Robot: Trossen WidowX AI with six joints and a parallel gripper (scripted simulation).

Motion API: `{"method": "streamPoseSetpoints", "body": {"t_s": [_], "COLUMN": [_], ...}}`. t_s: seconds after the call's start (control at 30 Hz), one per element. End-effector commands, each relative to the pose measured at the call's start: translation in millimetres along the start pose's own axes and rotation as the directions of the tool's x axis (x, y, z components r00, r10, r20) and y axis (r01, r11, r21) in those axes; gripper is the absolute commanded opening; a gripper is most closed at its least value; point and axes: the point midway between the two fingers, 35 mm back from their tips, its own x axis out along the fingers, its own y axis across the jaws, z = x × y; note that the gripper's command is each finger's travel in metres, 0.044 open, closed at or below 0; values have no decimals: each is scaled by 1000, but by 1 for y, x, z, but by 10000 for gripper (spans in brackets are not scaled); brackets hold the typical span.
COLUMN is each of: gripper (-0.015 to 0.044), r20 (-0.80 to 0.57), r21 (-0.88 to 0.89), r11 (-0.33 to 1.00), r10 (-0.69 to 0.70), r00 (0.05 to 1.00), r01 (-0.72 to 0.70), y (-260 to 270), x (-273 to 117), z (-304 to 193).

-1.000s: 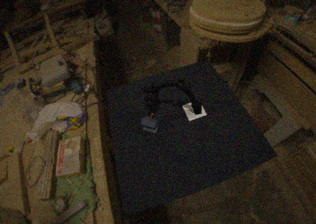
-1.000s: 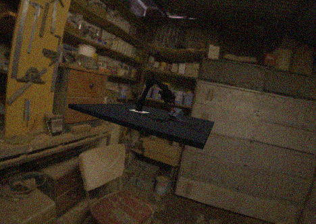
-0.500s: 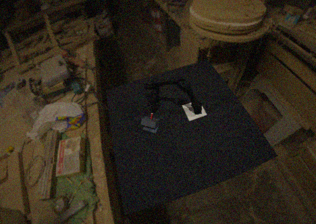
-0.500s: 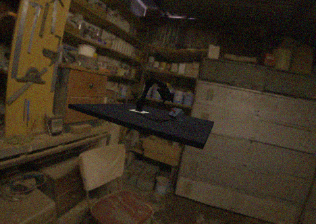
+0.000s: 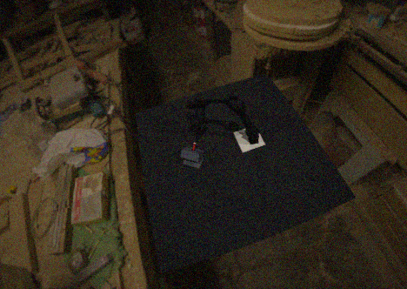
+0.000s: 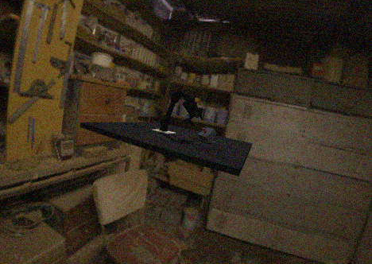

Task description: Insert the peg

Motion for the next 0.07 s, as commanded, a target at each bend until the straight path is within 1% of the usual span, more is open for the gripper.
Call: {"method": "streamPoseSetpoints", "body": {"t_s": [0.0,0.03], "gripper": [440,440], "r20": [7,7], "r21": [-11,-11], "r11": [1000,1000], "r10": [6,6], "r00": [1000,1000], "r01": [-6,-6], "y": [3,3], "x": [-4,-4], "z": [2,2]}}
